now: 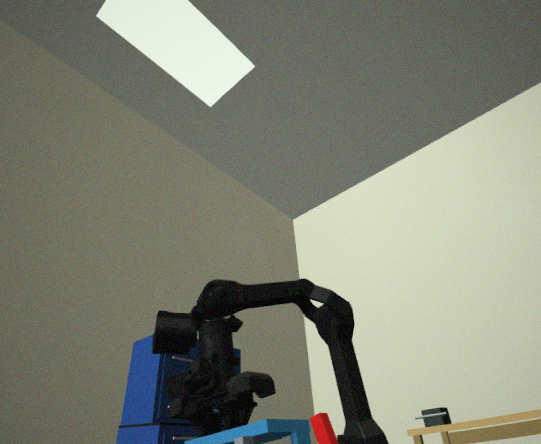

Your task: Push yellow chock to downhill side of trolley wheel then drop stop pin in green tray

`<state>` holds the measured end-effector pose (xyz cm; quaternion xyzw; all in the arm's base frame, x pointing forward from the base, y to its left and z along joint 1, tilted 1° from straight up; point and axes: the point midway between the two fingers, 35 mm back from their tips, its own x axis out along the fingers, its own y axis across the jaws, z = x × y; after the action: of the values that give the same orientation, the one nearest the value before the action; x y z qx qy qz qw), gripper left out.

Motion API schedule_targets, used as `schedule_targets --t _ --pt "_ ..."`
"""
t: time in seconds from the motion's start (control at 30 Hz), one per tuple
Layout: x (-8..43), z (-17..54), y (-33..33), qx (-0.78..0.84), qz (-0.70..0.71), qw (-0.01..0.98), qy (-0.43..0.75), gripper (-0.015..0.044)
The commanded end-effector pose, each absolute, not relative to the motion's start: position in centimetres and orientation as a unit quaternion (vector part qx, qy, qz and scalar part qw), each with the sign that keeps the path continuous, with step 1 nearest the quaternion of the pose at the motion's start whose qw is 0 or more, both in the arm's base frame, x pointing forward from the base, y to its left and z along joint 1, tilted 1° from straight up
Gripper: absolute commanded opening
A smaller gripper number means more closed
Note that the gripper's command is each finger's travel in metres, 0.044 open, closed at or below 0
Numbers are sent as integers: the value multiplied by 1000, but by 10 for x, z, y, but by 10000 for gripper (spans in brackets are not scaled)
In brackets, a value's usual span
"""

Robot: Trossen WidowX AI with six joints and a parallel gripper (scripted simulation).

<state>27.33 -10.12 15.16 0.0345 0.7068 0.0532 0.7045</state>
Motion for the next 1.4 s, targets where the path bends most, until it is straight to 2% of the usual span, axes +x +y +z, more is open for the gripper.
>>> schedule_targets --t 0.0,0.13,0.27,0.4,0.87,1.37 --pt "275 164 -103 34 55 708 703 190" --pt "276 175 -104 34 55 708 703 190" --pt "274 167 -103 34 52 707 705 295" --pt "281 186 -87 18 79 740 668 190" --pt "297 198 -42 207 -58 709 672 190" --pt "307 211 17 411 -226 601 647 190"
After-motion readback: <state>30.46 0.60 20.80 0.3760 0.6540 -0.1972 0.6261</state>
